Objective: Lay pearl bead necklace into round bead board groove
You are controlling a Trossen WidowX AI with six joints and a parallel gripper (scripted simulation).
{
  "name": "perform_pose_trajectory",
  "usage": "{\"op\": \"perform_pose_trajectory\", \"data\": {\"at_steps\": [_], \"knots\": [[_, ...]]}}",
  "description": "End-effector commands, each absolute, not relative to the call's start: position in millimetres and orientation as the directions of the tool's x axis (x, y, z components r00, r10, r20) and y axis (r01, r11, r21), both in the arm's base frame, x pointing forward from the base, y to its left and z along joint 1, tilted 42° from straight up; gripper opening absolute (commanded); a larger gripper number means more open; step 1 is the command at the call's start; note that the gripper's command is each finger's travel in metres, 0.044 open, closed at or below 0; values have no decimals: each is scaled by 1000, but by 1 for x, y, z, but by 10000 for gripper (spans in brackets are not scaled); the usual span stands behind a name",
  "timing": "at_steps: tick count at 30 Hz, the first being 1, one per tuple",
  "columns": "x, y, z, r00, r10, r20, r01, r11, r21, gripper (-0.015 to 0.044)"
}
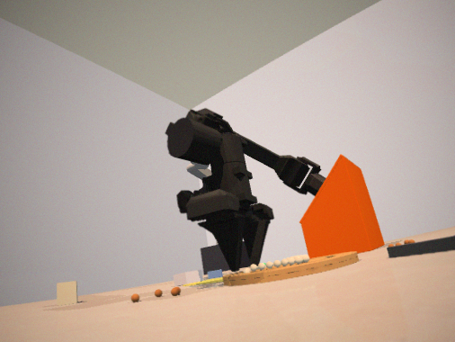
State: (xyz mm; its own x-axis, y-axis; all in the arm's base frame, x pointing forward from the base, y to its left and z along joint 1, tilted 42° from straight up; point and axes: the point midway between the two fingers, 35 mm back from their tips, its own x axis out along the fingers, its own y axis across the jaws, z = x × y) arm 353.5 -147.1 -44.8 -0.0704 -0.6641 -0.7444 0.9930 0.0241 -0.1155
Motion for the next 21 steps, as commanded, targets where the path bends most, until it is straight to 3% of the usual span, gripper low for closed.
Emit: {"op": "perform_pose_trajectory", "data": {"at_steps": [1,21], "knots": [[354,-146,-43,-69,-664,-745,993,25,-114,440],[354,-145,-42,-68,-664,-745,993,26,-113,440]]}}
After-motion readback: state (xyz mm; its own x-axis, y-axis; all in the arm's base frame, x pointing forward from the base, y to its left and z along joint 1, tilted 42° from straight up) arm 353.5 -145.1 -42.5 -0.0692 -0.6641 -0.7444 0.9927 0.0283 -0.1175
